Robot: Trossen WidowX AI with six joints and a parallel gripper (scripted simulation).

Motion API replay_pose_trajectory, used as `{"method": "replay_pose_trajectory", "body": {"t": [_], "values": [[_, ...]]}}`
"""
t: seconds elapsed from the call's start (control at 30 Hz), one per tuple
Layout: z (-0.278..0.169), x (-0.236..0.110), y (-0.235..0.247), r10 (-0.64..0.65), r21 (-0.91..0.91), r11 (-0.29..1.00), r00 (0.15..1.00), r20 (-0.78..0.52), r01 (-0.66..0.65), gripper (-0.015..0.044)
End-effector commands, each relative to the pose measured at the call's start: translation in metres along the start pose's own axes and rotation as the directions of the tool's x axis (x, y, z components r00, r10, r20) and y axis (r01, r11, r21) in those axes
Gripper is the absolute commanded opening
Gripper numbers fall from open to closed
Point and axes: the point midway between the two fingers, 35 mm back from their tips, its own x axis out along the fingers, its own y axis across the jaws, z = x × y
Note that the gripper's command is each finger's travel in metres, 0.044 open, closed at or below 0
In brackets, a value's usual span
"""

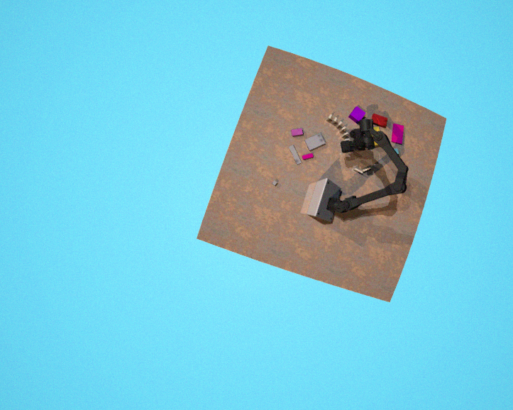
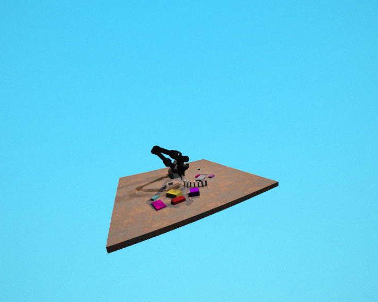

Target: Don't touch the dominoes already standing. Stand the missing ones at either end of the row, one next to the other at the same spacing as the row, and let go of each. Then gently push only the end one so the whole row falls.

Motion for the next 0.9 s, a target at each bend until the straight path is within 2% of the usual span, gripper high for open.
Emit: {"method": "replay_pose_trajectory", "body": {"t": [0.0, 0.2, 0.6, 0.87], "values": [[-0.004, 0.02, 0.001, -0.006, -0.007, 1.0, 1.0, -0.007, 0.006, 0.0107], [-0.009, 0.048, 0.0, -0.012, -0.006, 1.0, 1.0, -0.012, 0.012, 0.0107], [-0.01, 0.048, 0.0, -0.012, -0.006, 1.0, 1.0, -0.012, 0.012, 0.0107], [-0.01, 0.048, 0.0, -0.012, -0.006, 1.0, 1.0, -0.012, 0.012, 0.0317]]}}
